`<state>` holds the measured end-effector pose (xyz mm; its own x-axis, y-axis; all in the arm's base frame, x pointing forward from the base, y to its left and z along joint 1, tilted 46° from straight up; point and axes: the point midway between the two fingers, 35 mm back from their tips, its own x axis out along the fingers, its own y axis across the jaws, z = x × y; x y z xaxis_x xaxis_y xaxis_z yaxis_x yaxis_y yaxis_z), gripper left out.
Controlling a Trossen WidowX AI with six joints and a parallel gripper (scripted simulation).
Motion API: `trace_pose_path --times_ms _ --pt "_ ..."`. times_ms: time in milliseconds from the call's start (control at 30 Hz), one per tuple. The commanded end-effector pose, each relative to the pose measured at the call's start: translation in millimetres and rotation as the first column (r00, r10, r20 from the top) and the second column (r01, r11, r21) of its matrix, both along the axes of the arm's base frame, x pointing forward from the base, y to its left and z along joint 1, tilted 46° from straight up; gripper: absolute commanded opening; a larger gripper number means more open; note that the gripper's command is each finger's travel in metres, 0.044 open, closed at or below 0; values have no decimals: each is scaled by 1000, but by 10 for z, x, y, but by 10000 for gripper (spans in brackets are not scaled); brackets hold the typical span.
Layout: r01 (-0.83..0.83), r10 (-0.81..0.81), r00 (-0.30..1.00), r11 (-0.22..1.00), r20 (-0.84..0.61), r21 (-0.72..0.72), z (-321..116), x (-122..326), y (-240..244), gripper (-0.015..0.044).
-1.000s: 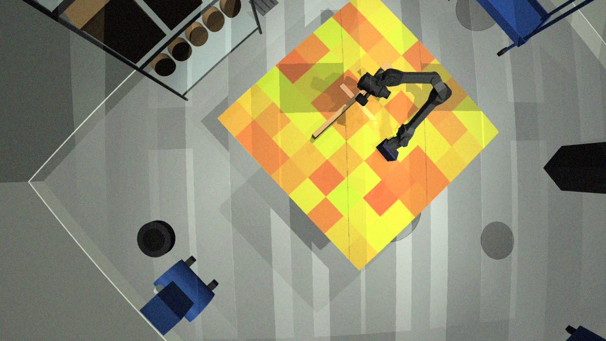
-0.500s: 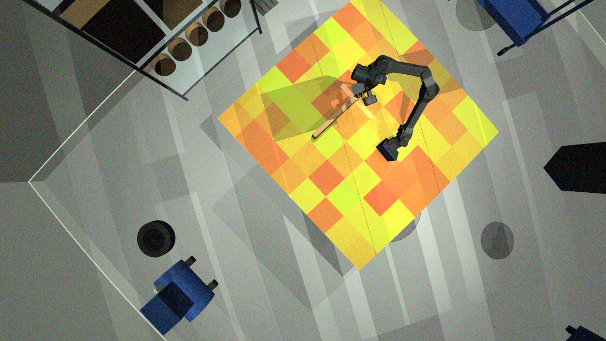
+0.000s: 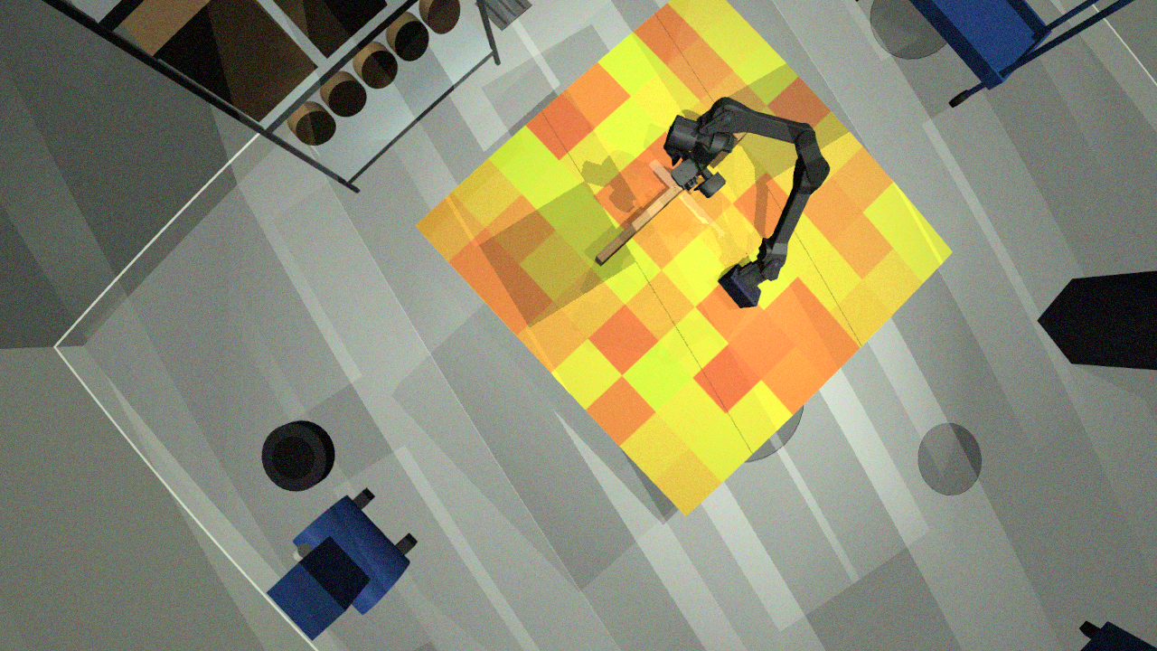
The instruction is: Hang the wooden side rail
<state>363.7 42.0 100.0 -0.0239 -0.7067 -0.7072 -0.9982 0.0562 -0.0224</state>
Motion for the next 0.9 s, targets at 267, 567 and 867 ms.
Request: trace_pose_path --times_ms 267,567,867 --pt "-2 1 1000 1000 -26 -8 -280 -30 -299 440" --pt "-2 2 1000 1000 -26 -7 -361 -24 -378 440" --pt "-2 2 1000 1000 -26 -7 -463 -22 -480 440"
